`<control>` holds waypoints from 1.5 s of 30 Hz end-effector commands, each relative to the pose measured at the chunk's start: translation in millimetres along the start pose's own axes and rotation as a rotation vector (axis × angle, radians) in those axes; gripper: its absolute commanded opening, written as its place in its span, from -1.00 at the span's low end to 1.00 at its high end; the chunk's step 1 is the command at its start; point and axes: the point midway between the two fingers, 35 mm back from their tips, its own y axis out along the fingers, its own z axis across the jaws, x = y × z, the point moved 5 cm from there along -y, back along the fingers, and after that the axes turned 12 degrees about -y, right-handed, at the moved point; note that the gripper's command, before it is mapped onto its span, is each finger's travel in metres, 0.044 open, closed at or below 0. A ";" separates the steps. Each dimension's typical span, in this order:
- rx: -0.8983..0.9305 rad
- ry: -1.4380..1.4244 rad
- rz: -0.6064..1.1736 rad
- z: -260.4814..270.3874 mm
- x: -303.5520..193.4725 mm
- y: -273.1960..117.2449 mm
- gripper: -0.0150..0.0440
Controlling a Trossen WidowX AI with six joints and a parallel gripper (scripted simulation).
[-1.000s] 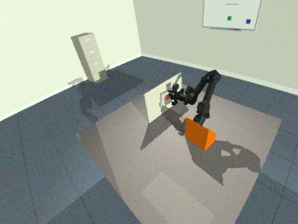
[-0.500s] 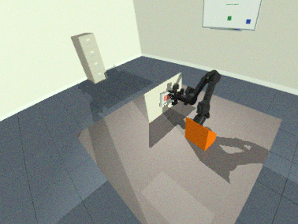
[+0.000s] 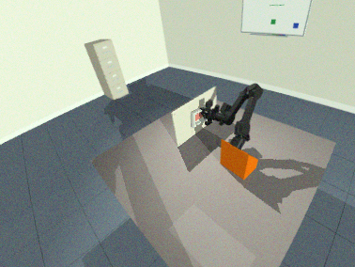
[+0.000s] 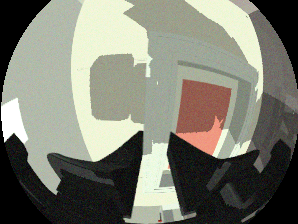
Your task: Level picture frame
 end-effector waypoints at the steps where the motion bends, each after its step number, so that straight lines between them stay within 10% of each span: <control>1: -0.002 -0.025 -0.002 0.0 0.3 0.0 -0.49; 16: -0.002 -0.103 -0.003 1.0 0.2 0.2 -0.49; 26: 0.001 -0.088 -0.002 1.1 0.1 0.2 0.39; 45: -0.008 0.064 0.002 -3.4 6.9 -100.0 0.39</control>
